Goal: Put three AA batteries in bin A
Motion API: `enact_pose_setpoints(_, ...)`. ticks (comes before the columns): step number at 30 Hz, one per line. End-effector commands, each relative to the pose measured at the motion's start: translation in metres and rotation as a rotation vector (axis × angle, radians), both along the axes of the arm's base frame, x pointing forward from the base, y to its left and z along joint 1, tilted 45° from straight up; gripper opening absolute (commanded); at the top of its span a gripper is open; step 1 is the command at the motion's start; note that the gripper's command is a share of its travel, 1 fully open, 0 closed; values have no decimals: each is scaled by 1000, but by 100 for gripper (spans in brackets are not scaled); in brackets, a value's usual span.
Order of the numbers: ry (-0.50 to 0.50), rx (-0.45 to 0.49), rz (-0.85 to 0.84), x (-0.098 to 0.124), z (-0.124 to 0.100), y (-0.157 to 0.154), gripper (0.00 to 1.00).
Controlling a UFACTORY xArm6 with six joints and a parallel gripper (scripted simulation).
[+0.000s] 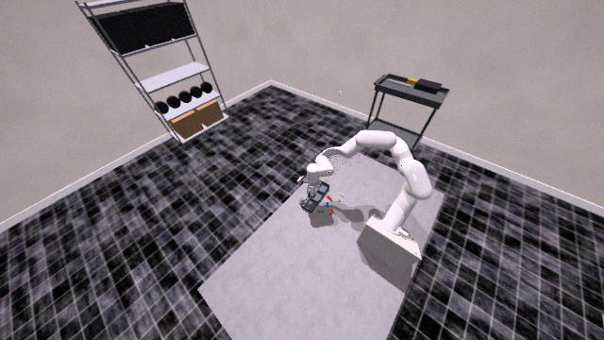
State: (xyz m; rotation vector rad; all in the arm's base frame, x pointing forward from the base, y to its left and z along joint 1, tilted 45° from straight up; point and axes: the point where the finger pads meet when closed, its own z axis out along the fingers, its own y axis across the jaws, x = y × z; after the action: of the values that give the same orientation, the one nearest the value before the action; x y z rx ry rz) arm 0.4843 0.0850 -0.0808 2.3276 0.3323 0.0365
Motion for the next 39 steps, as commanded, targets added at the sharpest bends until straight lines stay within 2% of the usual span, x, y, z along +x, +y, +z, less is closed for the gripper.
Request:
enact_pose_setpoints(1, -3, 1, 1, -3, -18, 20, 7)
enact_pose_setpoints(7, -3, 2, 1, -7, -31, 33, 7)
enact_pose_setpoints(14, -3, 2, 1, -7, -32, 33, 7)
enact_pose_setpoints(35, -3, 1, 1, -1, -67, -3, 7)
enact_pose_setpoints(39, -3, 1, 1, -1, -68, -4, 7)
